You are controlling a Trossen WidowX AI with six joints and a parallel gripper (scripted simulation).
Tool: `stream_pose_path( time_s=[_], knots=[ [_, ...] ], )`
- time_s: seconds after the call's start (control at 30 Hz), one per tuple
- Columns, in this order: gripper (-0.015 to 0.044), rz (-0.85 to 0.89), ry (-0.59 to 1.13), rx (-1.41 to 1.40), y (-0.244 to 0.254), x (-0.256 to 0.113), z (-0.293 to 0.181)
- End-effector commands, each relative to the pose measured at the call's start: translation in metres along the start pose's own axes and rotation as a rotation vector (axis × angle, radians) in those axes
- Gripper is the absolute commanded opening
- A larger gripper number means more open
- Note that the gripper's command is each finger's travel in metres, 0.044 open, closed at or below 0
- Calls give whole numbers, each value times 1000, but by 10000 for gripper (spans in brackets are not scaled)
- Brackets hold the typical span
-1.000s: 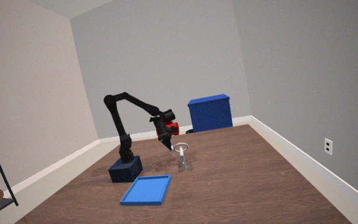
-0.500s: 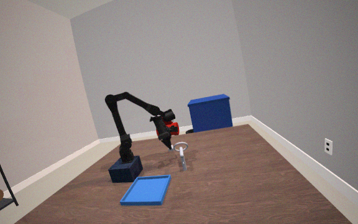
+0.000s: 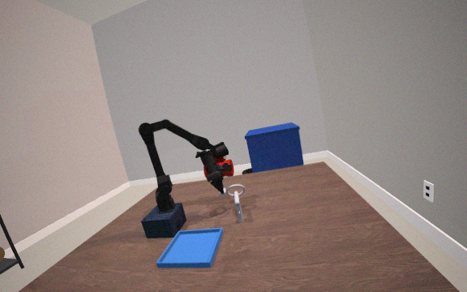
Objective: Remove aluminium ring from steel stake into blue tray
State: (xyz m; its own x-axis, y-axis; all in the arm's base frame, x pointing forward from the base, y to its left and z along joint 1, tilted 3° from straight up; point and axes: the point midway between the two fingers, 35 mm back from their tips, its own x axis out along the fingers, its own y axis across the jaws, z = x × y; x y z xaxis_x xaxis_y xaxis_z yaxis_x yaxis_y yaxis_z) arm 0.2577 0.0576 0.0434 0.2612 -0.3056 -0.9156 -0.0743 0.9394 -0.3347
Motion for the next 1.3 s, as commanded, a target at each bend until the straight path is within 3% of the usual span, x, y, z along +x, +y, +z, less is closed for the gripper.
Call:
stream_pose_path(
  time_s=[0.0,1.27],
  knots=[
    [0,-6,3,1,2,0,1],
    [0,-5,3,1,-14,-55,15]
  ],
)
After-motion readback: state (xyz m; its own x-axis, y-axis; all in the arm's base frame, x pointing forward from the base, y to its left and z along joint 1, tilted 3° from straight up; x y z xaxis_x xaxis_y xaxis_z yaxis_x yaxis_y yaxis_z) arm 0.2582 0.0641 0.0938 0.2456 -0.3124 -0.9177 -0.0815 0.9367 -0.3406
